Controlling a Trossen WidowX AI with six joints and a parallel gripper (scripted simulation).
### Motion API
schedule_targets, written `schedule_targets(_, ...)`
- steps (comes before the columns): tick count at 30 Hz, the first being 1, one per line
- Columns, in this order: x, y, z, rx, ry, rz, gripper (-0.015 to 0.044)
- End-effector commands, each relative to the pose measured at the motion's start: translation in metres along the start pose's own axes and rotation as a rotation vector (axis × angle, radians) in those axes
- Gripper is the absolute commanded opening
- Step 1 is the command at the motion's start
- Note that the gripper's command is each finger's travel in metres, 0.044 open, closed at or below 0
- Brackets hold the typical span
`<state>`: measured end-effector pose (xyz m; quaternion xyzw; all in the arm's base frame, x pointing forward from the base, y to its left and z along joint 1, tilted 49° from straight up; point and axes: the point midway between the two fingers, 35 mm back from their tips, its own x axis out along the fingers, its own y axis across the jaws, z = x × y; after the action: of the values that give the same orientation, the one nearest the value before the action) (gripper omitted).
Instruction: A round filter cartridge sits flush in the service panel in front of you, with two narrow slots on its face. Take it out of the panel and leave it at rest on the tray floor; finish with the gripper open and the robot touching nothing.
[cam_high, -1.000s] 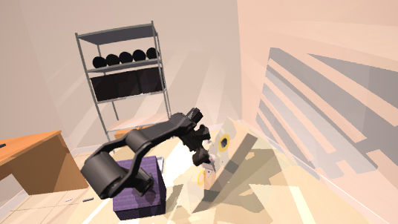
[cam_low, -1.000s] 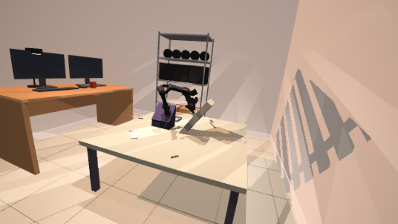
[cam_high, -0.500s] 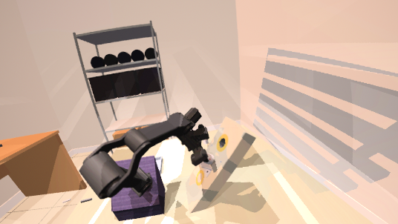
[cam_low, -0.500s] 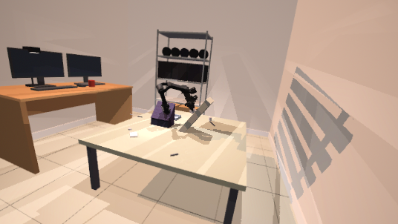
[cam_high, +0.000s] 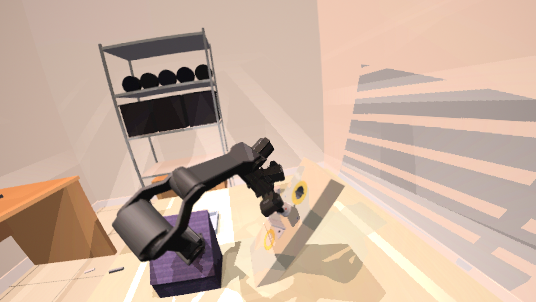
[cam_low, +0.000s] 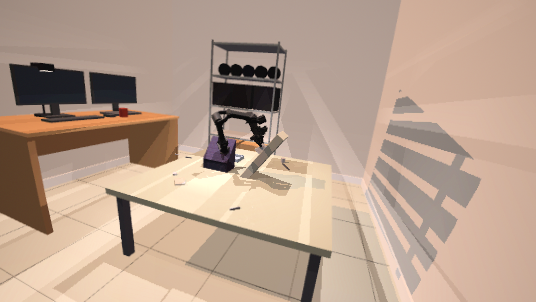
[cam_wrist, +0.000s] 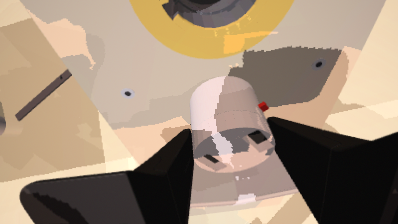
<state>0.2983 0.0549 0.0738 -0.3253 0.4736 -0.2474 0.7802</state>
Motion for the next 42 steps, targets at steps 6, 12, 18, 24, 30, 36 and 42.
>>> schedule_targets(6, -0.042, 0.006, 0.007, -0.002, 0.002, 0.014, 0.0000)
schedule_targets(12, -0.075, 0.004, 0.008, -0.003, 0.002, 0.010, 0.0000)
schedule_targets(18, -0.087, 0.009, 0.008, -0.002, 0.001, 0.006, 0.0000)
schedule_targets(24, -0.084, 0.039, 0.011, -0.001, 0.000, 0.008, 0.0000)
schedule_targets(30, -0.079, 0.070, 0.010, 0.001, 0.000, 0.009, 0.0000)
schedule_targets(36, -0.077, 0.079, 0.008, -0.010, 0.000, 0.009, 0.0000)
schedule_targets(42, -0.083, 0.122, -0.021, -0.213, 0.033, 0.128, 0.0000)
